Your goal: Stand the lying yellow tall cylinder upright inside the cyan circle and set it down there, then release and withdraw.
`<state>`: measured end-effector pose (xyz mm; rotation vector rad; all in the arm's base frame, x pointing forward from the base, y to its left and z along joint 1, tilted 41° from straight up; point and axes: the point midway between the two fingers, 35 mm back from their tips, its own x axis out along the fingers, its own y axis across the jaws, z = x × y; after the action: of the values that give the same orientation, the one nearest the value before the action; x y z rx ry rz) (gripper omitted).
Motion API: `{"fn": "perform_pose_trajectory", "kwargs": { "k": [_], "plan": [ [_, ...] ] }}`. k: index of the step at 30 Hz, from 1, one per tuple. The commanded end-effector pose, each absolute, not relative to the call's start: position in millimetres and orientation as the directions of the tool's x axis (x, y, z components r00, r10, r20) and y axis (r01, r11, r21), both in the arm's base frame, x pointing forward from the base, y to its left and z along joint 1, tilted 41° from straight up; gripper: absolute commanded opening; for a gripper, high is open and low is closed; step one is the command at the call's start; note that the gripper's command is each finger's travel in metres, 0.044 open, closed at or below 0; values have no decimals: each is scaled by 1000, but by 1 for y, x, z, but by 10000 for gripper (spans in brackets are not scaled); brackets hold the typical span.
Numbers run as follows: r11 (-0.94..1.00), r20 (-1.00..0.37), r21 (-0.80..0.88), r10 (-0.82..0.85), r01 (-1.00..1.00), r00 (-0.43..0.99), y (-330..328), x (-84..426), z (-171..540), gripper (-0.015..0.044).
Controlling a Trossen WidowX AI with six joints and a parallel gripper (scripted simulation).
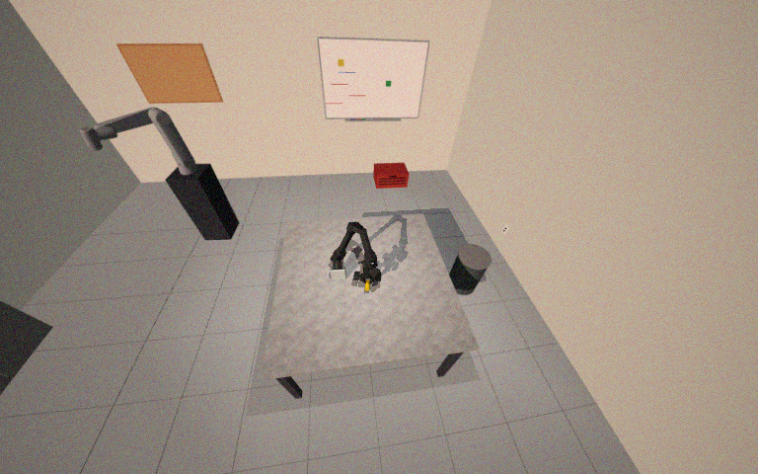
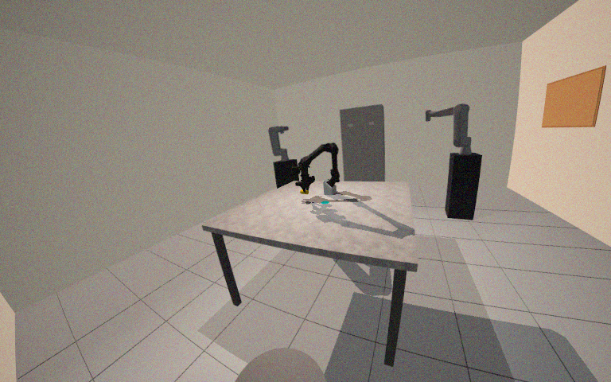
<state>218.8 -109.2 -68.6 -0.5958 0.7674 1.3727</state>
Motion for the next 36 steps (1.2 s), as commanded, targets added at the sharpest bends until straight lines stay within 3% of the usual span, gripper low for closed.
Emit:
{"fn": "perform_pose_trajectory", "kwargs": {
  "k": [1, 30, 36],
  "plan": [
    [111, -776, 63, 631, -992, 21, -115, 218, -62, 105],
    [85, -771, 68, 637, -994, 1, -142, 211, -20, 105],
    [169, -772, 137, 635, -976, 2, -136, 215, -12, 105]
  ]
}}
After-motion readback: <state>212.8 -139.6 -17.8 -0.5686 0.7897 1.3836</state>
